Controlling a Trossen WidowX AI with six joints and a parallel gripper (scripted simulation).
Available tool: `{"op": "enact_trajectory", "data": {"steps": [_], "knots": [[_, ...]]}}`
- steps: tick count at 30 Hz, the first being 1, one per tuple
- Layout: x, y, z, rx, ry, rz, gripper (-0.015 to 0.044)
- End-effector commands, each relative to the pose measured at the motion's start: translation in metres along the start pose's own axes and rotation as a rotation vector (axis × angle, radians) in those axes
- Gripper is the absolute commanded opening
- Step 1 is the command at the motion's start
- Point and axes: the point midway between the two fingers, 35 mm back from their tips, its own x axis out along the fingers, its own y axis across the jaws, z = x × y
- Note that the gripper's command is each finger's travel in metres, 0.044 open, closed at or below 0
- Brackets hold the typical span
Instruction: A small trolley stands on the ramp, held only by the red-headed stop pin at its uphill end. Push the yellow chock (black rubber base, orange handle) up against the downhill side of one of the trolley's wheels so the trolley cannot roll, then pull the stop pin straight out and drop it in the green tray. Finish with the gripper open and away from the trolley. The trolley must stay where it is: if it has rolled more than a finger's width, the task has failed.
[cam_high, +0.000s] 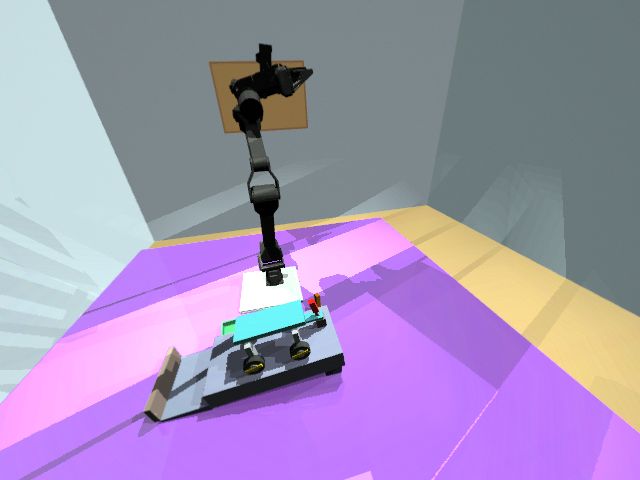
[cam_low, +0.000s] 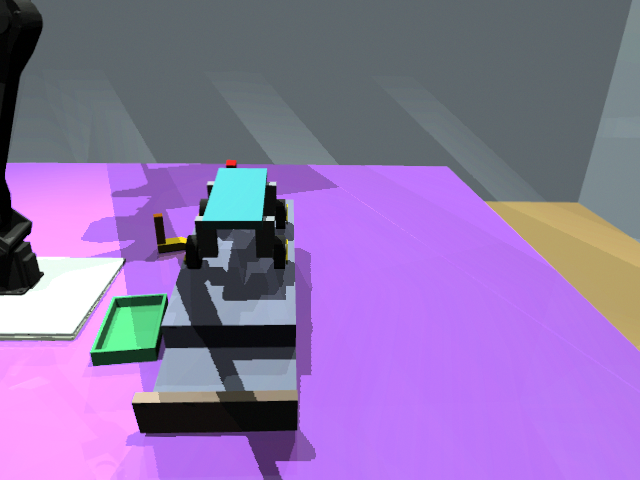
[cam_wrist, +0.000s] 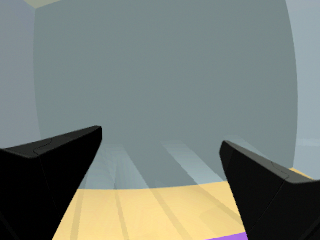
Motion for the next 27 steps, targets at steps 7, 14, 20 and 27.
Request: {"op": "enact_trajectory", "data": {"steps": [7,14,20,27], "knots": [[-0.008,0.025,0.004,0.031,-0.028,0.107,0.0216],[-0.033,0.068,0.012,0.11,-0.068,0.313,0.019],[-0.064,0.102,0.02,0.196,-0.089,0.508,0.019],[-0.111,0.132,0.029,0.308,-0.096,0.742,0.019]]}}
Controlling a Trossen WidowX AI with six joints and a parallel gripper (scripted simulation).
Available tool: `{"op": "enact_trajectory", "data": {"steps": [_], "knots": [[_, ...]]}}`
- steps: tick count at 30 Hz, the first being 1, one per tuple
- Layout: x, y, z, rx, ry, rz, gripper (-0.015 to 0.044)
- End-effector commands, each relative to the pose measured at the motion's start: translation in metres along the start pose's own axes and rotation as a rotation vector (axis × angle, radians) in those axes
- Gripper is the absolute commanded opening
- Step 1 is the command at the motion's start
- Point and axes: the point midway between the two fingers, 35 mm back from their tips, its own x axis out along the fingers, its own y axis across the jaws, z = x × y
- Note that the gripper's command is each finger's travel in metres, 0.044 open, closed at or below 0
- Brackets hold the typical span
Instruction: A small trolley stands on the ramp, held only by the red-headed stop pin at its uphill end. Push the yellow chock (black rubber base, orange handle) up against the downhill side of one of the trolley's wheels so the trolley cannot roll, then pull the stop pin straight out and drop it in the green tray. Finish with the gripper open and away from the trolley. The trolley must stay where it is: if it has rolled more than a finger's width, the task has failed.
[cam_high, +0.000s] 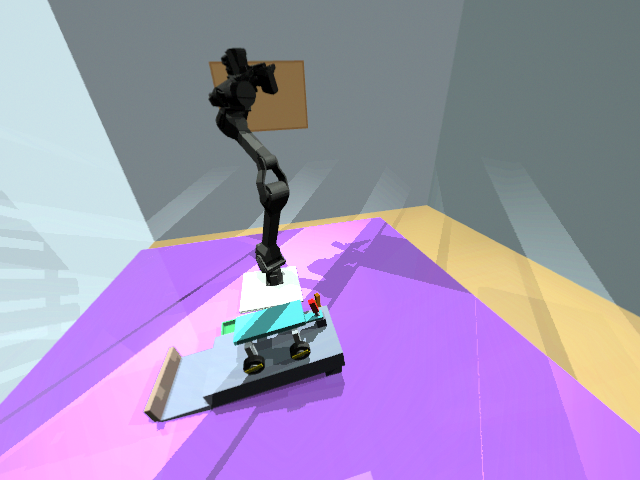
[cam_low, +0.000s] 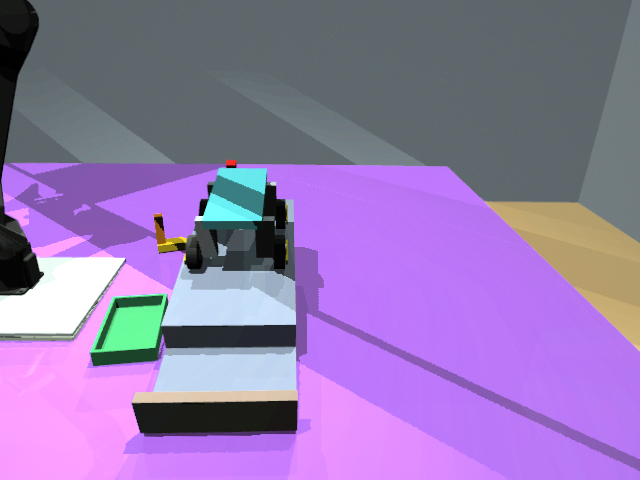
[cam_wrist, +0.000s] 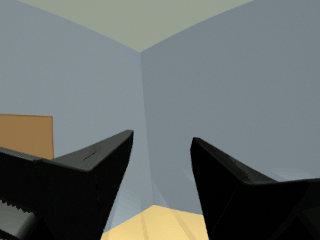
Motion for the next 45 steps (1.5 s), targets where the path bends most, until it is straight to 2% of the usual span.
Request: {"op": "enact_trajectory", "data": {"steps": [1,13,25,35,45], "knots": [[-0.017,0.037,0.001,0.081,-0.01,0.164,0.019],[-0.087,0.115,0.013,0.312,0.015,0.588,0.019],[-0.195,0.159,0.035,0.536,0.107,1.044,0.019],[-0.3,0.156,0.055,0.685,0.234,1.439,0.019],[-0.401,0.114,0.07,0.778,0.4,1.829,0.019]]}}
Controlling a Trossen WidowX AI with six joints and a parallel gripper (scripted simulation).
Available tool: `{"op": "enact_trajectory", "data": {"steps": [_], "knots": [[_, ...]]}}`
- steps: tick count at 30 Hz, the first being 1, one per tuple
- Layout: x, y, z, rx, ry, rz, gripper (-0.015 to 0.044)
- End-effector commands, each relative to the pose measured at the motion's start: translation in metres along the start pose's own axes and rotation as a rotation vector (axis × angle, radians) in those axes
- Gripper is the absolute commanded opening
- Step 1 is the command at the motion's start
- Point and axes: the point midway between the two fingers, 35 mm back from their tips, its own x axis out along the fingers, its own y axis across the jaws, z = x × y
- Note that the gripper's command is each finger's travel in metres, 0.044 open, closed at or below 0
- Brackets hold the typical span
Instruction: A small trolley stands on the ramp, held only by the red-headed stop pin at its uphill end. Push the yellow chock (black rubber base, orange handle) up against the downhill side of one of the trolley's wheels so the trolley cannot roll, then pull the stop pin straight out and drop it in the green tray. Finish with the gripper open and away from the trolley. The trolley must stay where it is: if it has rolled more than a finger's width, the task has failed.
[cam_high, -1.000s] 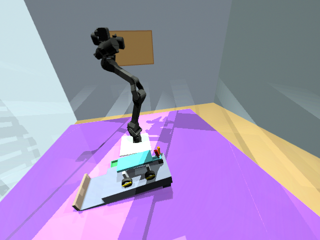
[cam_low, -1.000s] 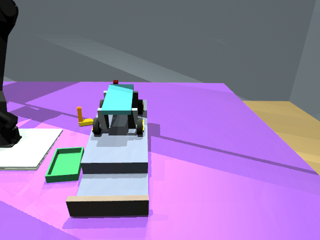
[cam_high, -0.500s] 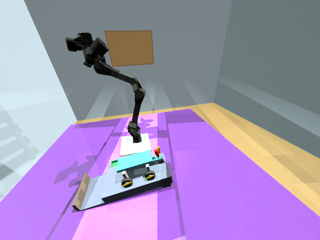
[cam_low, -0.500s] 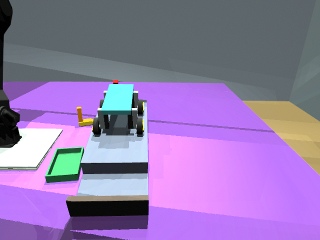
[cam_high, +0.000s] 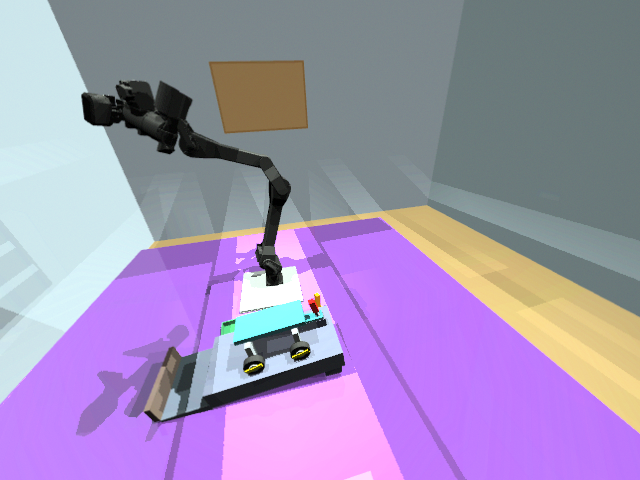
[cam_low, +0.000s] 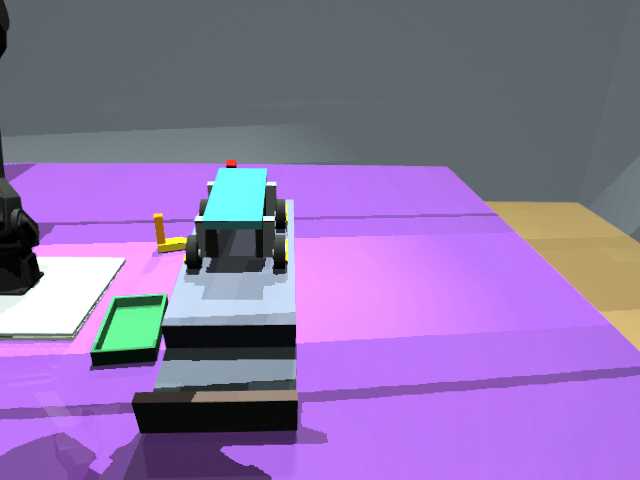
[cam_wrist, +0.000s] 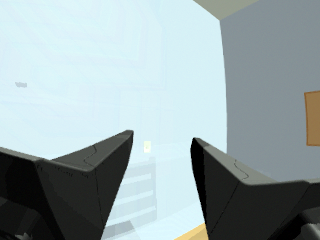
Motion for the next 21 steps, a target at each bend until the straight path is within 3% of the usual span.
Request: {"op": "enact_trajectory", "data": {"steps": [1,10,21], "knots": [[-0.018,0.044,-0.021,0.081,0.087,0.156,0.019],[-0.069,0.116,-0.05,0.212,0.264,0.419,0.019],[-0.173,0.191,-0.078,0.354,0.555,0.749,0.019]]}}
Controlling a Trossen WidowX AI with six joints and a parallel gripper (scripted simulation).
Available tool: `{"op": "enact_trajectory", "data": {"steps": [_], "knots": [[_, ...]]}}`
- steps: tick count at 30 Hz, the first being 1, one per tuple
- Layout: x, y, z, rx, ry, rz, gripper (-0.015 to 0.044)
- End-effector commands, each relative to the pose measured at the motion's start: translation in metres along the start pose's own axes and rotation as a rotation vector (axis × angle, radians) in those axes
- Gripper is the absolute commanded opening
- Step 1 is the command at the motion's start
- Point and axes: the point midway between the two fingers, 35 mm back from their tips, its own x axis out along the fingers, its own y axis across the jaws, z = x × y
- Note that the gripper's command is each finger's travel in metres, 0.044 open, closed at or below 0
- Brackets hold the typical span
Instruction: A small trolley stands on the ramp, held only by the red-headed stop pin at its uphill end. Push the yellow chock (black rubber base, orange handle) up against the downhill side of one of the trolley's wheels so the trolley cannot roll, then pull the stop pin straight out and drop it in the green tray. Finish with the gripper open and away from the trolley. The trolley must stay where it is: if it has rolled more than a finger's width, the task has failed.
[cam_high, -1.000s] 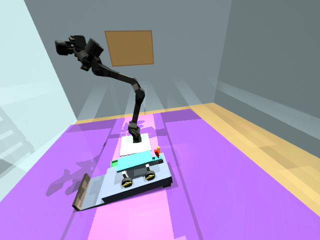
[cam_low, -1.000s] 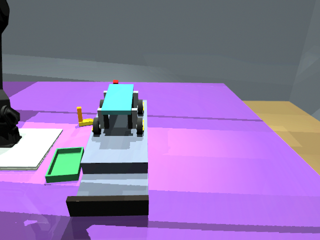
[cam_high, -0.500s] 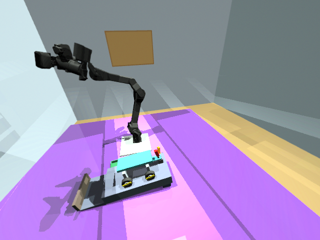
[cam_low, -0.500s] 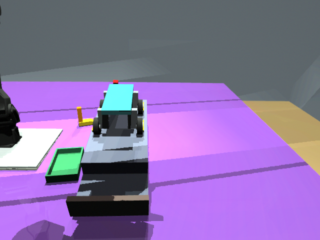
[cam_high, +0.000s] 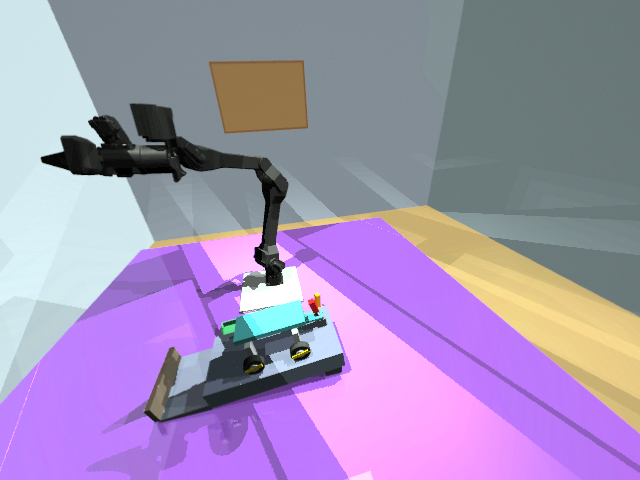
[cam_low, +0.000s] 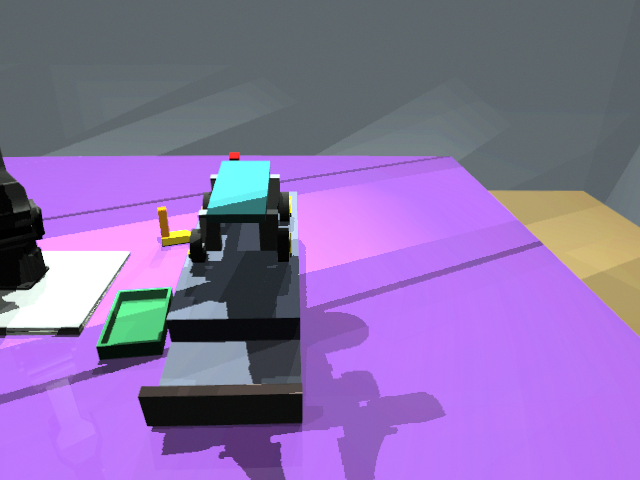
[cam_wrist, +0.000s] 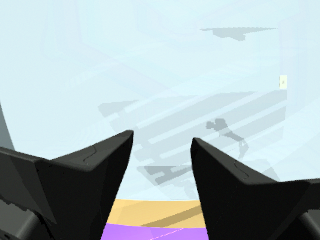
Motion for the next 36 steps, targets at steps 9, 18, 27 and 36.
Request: {"op": "enact_trajectory", "data": {"steps": [9,18,27,36], "knots": [[-0.062,0.097,-0.1,0.169,0.398,0.292,0.019],[-0.134,0.14,-0.161,0.235,0.706,0.413,0.019],[-0.219,0.157,-0.211,0.244,1.017,0.46,0.019],[-0.308,0.15,-0.248,0.179,1.294,0.461,0.019]]}}
